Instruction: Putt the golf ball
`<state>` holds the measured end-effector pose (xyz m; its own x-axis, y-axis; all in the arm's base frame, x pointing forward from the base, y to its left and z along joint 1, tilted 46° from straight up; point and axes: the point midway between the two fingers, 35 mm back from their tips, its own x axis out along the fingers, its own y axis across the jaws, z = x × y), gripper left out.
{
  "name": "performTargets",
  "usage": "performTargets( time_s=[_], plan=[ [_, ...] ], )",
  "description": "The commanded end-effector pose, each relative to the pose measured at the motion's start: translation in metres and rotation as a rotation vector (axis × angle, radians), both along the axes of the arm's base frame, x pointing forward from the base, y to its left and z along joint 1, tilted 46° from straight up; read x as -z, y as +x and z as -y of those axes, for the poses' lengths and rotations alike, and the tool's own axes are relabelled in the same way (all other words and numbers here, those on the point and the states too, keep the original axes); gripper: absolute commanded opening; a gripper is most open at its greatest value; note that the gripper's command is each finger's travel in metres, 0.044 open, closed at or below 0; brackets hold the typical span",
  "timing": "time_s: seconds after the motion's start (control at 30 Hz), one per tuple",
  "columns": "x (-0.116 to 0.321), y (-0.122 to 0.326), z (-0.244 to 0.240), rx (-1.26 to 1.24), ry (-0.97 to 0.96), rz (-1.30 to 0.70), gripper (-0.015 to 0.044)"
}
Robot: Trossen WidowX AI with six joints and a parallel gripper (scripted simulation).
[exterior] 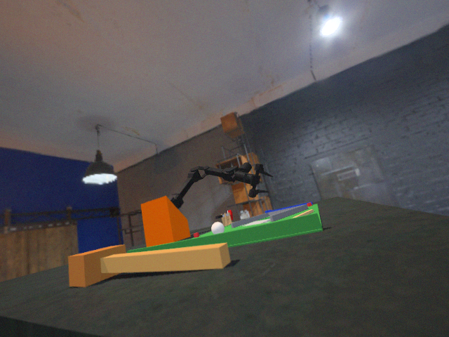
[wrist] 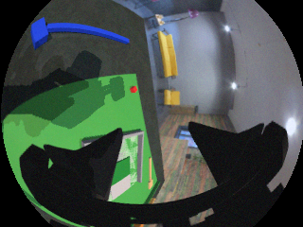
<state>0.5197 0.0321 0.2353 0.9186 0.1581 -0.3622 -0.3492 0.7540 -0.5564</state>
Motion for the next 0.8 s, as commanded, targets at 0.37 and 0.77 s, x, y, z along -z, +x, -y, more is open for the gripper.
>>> performTargets(
  time_s=[0.37,0.77],
  plan=[
    [0.110,-0.137,-0.003,-0.588,-0.132,-0.445,0.0440],
    [0.099,-0.273,-0.036,-1.006,0.208,-0.427,0.0440]
  ],
)
